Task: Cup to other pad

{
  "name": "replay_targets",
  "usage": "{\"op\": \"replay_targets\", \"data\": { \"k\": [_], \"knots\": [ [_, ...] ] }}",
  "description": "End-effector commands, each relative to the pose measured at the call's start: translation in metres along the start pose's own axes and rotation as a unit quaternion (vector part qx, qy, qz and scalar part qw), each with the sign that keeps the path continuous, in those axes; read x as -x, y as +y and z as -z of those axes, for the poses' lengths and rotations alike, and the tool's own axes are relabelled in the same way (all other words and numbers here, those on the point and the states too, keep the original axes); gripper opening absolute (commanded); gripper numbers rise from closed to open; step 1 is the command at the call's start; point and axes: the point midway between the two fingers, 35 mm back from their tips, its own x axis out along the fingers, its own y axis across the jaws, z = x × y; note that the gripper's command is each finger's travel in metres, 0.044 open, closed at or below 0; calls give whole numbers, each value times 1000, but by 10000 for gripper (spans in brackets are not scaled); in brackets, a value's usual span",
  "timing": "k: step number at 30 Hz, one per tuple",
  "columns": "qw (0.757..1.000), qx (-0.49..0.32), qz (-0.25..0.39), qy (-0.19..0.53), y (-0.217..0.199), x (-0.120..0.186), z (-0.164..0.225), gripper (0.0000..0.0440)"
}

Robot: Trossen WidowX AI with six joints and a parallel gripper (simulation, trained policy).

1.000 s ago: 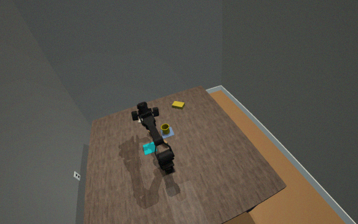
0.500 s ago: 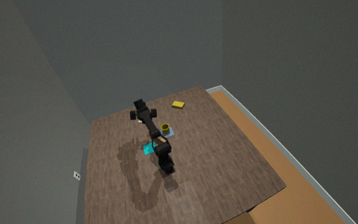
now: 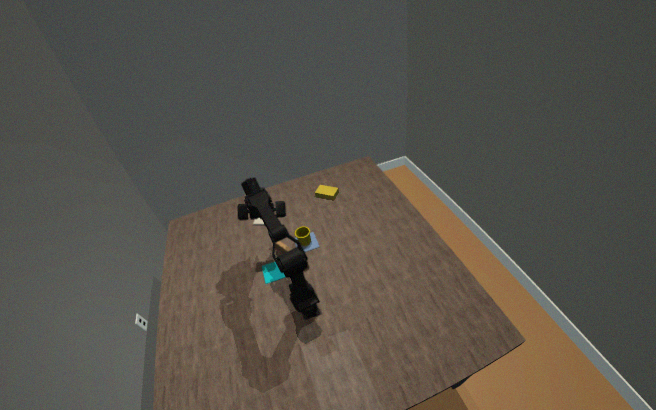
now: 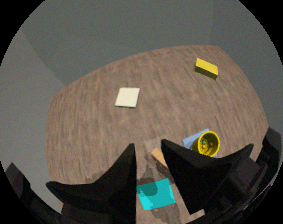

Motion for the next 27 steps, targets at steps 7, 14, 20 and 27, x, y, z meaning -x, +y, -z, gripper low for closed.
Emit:
{"op": "replay_targets", "data": {
  "k": [7,14,20,27],
  "knots": [
    [997,2,33,70,-6,-11,9,136],
    [991,9,57,118,-13,-17,15,142],
    [984,19,76,159,-22,-22,20,139],
    [973,34,97,207,-36,-29,27,131]
  ]
}}
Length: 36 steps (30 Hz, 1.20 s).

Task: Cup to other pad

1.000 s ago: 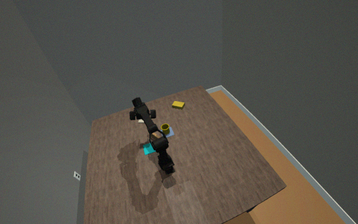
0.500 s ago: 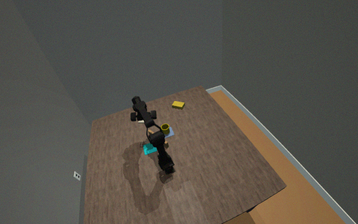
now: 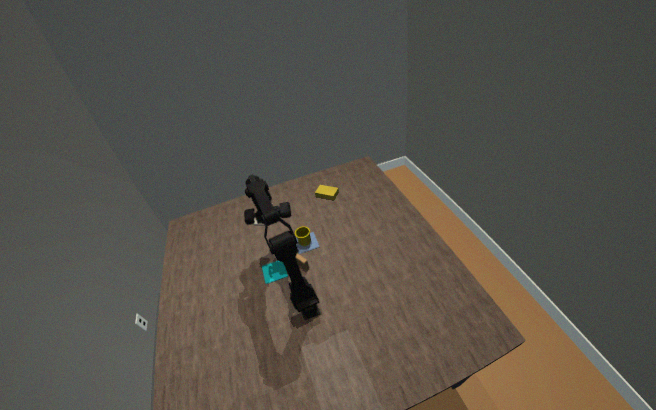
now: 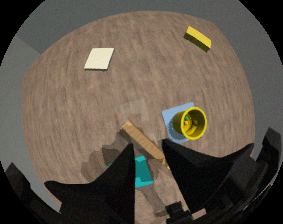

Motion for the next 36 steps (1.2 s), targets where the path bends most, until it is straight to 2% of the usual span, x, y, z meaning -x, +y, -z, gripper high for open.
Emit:
{"op": "replay_targets", "data": {
  "k": [1,17,36],
  "knots": [
    [1000,10,14,26,-8,-6,1,131],
    [990,47,50,124,-45,-33,12,138],
    [978,83,60,181,-81,-83,27,173]
  ]
}}
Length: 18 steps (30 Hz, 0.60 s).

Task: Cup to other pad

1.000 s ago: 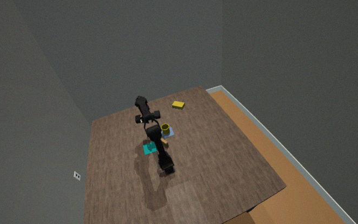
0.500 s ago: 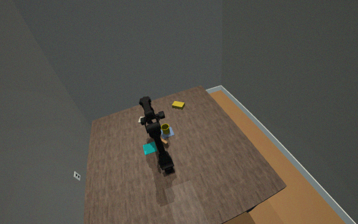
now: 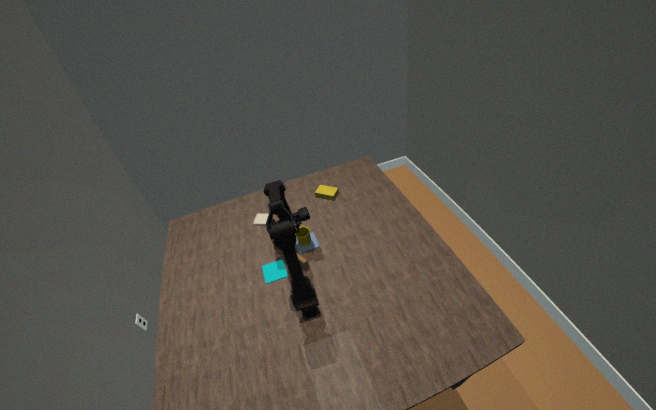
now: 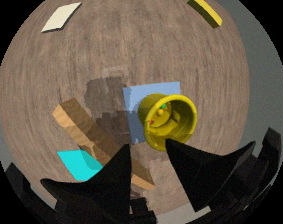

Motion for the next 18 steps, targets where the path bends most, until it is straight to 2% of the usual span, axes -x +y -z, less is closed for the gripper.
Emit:
{"op": "replay_targets", "data": {
  "k": [1,14,18],
  "knots": [
    [1000,12,2,14,-4,-16,2,175],
    [996,71,-12,42,-5,-66,7,187],
    [994,100,-13,45,-5,-73,8,99]
  ]
}}
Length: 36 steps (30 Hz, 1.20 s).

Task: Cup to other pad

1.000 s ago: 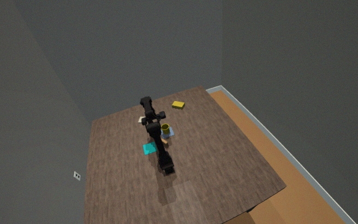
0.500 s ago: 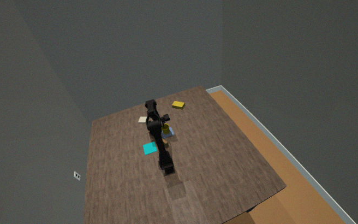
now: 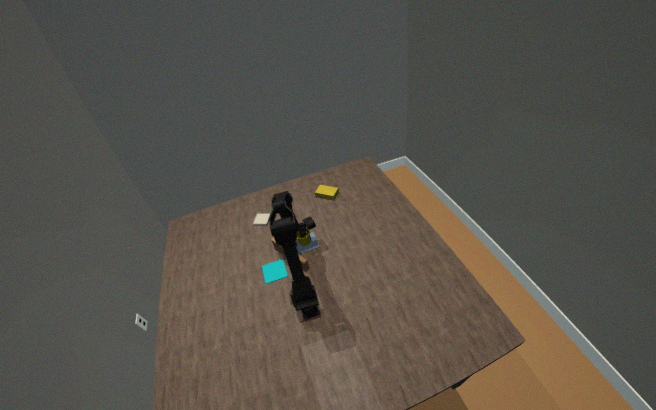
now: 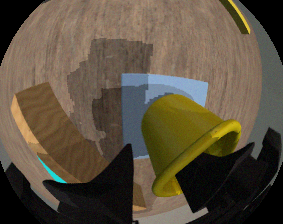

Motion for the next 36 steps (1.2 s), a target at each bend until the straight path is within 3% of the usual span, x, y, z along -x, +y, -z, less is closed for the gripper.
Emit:
{"op": "replay_targets", "data": {
  "k": [1,4,5,15,36],
  "knots": [
    [1000,29,-3,5,0,-8,2,75],
    [999,49,-3,9,0,-9,3,2],
    [998,56,-3,10,0,-8,4,0],
    [995,100,-8,8,3,12,8,25],
    [987,155,-13,-25,44,73,13,19]
  ]
}}
